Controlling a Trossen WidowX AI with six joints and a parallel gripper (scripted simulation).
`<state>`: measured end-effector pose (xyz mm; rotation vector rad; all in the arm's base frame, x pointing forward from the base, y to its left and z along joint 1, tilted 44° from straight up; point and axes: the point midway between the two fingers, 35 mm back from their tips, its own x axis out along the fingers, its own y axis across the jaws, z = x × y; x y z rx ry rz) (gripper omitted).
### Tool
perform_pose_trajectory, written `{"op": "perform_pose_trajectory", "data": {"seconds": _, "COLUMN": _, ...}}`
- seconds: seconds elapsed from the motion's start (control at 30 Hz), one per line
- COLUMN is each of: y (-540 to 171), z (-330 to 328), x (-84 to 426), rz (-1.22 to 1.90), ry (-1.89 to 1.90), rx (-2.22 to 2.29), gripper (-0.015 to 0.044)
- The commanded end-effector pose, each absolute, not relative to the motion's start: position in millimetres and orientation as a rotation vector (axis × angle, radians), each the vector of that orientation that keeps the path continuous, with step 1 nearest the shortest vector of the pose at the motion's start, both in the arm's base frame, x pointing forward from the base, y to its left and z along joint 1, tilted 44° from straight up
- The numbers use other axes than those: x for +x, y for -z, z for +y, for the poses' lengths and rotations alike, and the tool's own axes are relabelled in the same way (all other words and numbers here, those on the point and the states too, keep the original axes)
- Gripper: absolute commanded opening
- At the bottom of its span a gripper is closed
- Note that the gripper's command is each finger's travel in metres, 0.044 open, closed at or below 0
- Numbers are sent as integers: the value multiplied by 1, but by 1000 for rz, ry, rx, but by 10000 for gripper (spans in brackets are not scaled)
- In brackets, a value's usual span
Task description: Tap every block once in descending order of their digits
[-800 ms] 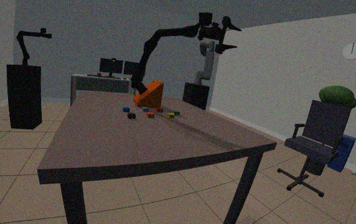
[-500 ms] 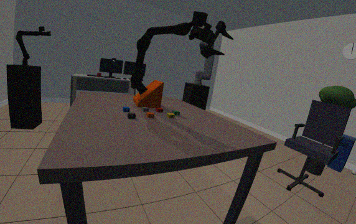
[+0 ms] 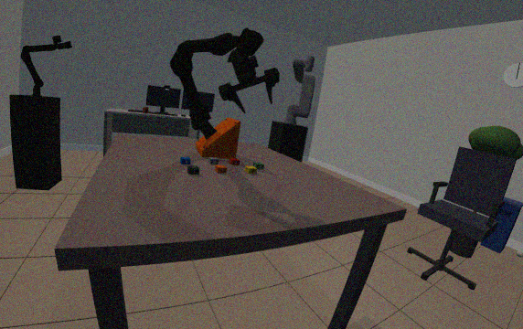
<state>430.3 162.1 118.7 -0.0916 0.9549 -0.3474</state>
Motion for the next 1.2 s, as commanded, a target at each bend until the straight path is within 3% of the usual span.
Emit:
{"op": "perform_pose_trajectory", "data": {"seconds": 0.0, "y": -127, "z": 96, "x": 393, "rz": 1081, "ry": 424, "rx": -276, "gripper": 400}}
{"op": "perform_pose_trajectory", "data": {"seconds": 0.37, "y": -157, "z": -34, "x": 268, "rz": 1480, "ry": 505, "rx": -688, "gripper": 400}}
{"op": "perform_pose_trajectory", "data": {"seconds": 1.17, "y": -157, "z": -35, "x": 267, "rz": 1485, "ry": 505, "rx": -691, "gripper": 400}}
